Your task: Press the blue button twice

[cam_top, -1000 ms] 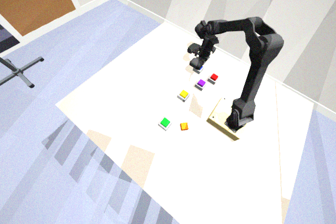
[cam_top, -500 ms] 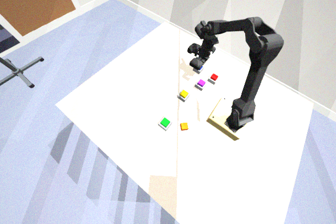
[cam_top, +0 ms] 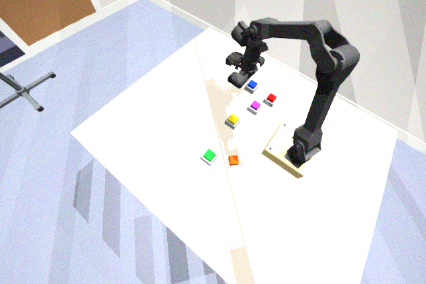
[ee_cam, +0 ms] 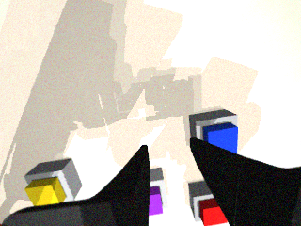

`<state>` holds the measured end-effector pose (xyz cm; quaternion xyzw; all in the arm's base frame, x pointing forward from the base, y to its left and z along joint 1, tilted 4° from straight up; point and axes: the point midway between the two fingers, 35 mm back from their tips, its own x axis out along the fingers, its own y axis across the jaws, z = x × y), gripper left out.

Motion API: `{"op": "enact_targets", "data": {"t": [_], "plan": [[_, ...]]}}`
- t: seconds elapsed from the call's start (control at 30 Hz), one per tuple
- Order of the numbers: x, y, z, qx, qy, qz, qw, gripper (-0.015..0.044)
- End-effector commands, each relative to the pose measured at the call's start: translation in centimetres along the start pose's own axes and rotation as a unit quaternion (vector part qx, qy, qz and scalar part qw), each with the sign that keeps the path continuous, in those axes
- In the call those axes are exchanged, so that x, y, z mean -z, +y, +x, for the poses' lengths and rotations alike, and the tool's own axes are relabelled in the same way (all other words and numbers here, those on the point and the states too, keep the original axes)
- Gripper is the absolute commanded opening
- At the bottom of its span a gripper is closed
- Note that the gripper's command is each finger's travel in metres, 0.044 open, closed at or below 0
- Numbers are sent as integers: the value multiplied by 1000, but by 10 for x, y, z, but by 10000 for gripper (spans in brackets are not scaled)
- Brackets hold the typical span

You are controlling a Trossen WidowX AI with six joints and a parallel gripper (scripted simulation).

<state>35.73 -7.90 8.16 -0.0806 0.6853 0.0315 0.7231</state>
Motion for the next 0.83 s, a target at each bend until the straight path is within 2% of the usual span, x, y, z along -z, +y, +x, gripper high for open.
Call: {"op": "enact_targets", "data": {"t": [0.0,0.2,0.4,0.6,0.8], "plan": [[-11,62,-11,-10,-5,-2,1000,256],[-6,163,-25,-21,-5,4,1000,400],[28,256,-39,-20,3,-3,1000,400],[86,331,-53,-12,7,-10,1000,400],[104,346,-57,-10,7,-12,1000,400]]}}
